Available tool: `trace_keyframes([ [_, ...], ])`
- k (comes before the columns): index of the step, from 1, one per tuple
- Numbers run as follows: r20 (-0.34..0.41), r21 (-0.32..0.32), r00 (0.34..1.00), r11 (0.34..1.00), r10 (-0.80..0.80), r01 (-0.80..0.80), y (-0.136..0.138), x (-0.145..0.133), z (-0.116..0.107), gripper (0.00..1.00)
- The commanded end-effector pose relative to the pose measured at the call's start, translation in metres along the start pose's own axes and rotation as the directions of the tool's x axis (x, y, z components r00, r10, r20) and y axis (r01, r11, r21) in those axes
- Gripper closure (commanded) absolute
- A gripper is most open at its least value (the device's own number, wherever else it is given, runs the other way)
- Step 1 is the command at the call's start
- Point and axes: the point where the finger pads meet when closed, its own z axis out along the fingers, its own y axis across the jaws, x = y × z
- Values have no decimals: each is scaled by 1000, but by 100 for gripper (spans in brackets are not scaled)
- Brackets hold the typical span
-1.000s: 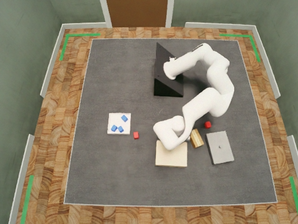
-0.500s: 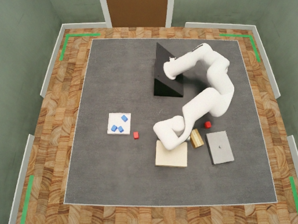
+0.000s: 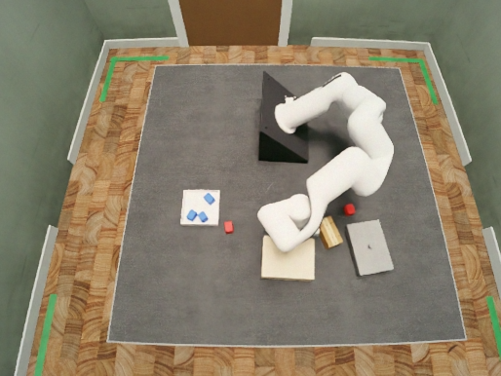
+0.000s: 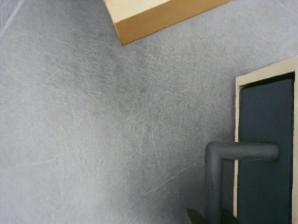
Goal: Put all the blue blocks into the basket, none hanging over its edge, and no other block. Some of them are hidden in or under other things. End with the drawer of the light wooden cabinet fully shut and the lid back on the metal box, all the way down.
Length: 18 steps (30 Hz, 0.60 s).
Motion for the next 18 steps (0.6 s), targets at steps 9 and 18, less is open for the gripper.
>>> trace_keyframes([
  [9, 0, -3, 1000, 1000, -1, 1, -4, 0, -1, 100],
  [18, 0, -3, 1000, 1000, -1, 1, -17, 0, -1, 100],
])
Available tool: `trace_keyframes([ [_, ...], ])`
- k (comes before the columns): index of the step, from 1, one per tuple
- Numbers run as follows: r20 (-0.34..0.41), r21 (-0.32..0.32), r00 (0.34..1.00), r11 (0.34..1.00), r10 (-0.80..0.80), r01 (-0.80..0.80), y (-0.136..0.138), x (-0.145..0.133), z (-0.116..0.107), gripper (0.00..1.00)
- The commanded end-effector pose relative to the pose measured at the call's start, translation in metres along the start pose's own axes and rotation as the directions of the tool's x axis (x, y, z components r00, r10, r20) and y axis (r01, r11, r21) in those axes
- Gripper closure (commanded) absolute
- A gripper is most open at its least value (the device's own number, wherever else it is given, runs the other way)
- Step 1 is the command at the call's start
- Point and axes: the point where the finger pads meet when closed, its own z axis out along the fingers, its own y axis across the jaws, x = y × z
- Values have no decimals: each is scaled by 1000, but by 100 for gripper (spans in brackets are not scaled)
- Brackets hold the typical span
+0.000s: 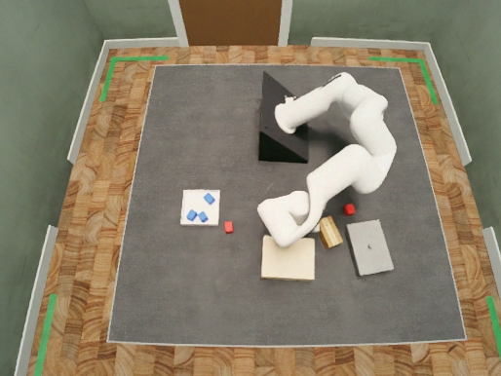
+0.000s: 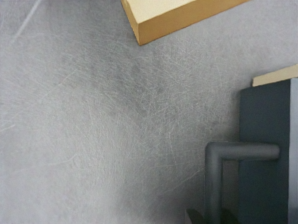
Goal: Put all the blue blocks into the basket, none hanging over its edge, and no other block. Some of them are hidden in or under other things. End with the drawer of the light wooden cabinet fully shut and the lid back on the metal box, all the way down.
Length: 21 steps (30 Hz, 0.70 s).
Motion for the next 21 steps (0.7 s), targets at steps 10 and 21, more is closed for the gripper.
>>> trace_keyframes([
  [10, 1, -4, 1000, 1000, -1, 1, -24, 0, -1, 100],
  [21, 1, -4, 1000, 1000, -1, 1, -50, 0, 0, 100],
])
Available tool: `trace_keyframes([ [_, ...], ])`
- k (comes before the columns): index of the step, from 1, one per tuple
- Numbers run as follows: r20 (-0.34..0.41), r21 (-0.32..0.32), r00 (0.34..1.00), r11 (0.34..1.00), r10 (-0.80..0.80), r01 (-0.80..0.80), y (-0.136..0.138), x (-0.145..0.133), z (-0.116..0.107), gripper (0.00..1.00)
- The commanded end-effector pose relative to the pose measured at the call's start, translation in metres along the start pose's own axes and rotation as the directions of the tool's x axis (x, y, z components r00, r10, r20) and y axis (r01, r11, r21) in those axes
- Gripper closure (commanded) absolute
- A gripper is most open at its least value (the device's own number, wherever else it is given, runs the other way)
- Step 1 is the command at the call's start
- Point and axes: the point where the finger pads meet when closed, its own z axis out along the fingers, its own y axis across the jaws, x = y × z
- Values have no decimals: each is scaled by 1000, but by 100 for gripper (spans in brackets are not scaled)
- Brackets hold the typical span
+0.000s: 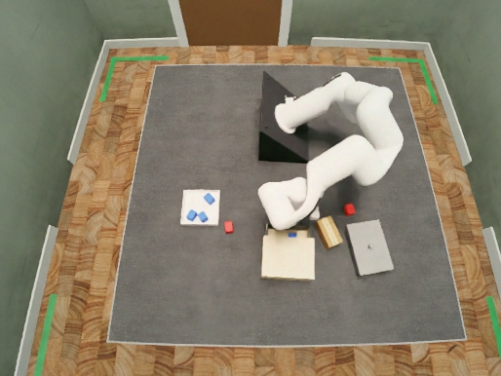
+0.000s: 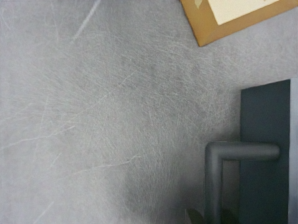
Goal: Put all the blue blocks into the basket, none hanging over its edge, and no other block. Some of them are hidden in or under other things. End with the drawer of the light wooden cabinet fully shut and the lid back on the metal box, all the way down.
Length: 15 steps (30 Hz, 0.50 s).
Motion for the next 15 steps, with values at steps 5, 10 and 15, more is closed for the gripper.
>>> trace_keyframes([
  [5, 1, -5, 1000, 1000, -1, 1, -14, 0, -1, 100],
  [10, 1, -5, 1000, 1000, -1, 1, -22, 0, -1, 100],
  [15, 1, -5, 1000, 1000, -1, 1, -27, 0, 0, 100],
])
